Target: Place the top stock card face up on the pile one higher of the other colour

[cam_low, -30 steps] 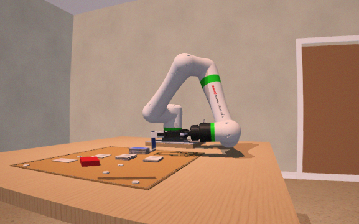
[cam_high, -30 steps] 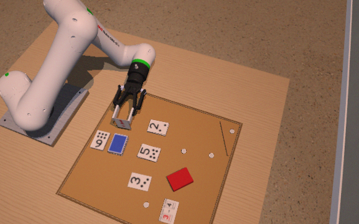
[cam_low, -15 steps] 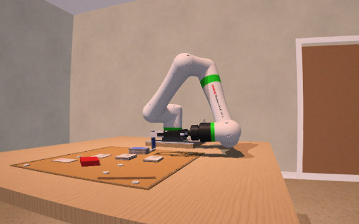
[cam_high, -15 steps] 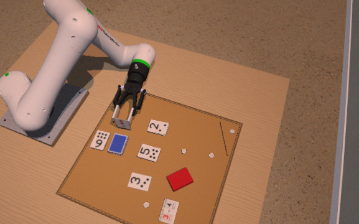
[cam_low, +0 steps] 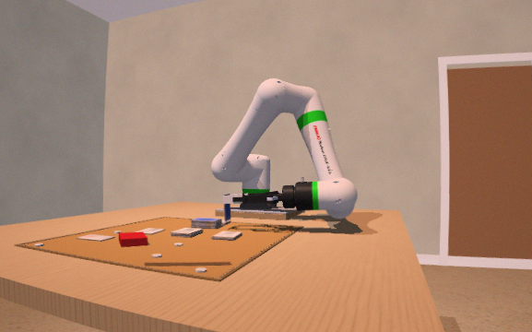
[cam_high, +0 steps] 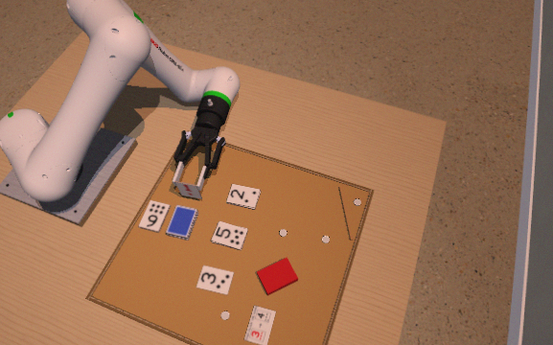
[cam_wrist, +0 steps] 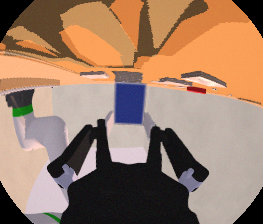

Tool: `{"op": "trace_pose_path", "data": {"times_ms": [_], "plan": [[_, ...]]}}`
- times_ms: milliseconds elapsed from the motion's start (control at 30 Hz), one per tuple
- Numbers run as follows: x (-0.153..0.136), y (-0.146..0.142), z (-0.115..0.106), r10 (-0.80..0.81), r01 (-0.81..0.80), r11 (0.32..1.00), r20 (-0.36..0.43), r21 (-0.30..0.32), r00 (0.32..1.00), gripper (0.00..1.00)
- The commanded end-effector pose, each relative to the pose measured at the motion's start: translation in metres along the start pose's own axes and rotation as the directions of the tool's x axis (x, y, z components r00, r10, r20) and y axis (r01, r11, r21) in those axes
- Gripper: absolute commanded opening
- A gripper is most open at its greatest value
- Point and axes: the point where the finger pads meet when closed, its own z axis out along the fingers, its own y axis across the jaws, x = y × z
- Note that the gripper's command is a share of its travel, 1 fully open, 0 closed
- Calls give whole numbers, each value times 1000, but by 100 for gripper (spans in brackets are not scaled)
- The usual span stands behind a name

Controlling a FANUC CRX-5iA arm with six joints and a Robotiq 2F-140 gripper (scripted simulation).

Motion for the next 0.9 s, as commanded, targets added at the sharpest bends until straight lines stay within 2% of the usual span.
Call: {"op": "trace_pose_path", "data": {"times_ms": [0, 867], "plan": [[0, 0, 0, 0, 0, 1000, 0, 0, 1000, 42], [13, 0, 2, 0, 0, 1000, 0, 0, 1000, 42]]}}
